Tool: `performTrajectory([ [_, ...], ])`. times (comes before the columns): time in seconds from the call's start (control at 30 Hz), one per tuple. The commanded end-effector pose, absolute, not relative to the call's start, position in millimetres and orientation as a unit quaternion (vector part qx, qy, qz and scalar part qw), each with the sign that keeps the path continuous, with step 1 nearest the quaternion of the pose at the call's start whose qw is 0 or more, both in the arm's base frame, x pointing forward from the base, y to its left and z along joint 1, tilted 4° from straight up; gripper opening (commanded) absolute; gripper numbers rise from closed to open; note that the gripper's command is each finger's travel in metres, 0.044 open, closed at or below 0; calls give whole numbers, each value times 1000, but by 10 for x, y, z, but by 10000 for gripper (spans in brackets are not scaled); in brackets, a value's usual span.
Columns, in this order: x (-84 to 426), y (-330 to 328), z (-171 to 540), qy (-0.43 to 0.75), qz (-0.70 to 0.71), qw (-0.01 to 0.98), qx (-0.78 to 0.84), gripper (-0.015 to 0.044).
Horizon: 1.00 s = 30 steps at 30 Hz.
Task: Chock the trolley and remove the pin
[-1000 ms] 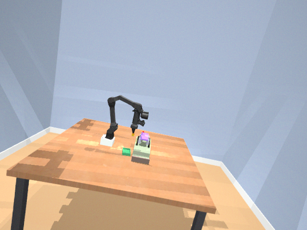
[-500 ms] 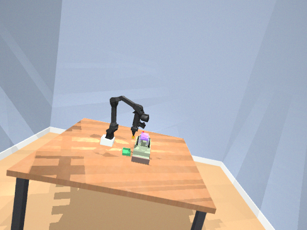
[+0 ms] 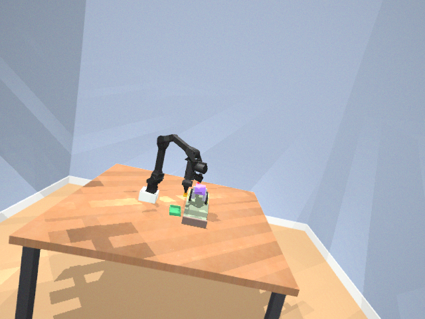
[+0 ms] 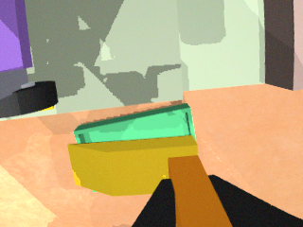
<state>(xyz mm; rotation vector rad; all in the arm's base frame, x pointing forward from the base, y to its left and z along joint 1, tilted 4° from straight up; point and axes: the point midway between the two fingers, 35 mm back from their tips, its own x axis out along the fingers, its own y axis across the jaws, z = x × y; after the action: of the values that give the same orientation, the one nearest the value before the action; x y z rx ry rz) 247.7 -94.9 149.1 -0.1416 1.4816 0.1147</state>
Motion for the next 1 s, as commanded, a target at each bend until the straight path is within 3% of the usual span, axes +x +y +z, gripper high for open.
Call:
performTrajectory([
  [0.0,2521,-1009,1482,674,64,734,-59,0],
  [0.97,2848,-1028,1289,675,96,731,-29,0],
])
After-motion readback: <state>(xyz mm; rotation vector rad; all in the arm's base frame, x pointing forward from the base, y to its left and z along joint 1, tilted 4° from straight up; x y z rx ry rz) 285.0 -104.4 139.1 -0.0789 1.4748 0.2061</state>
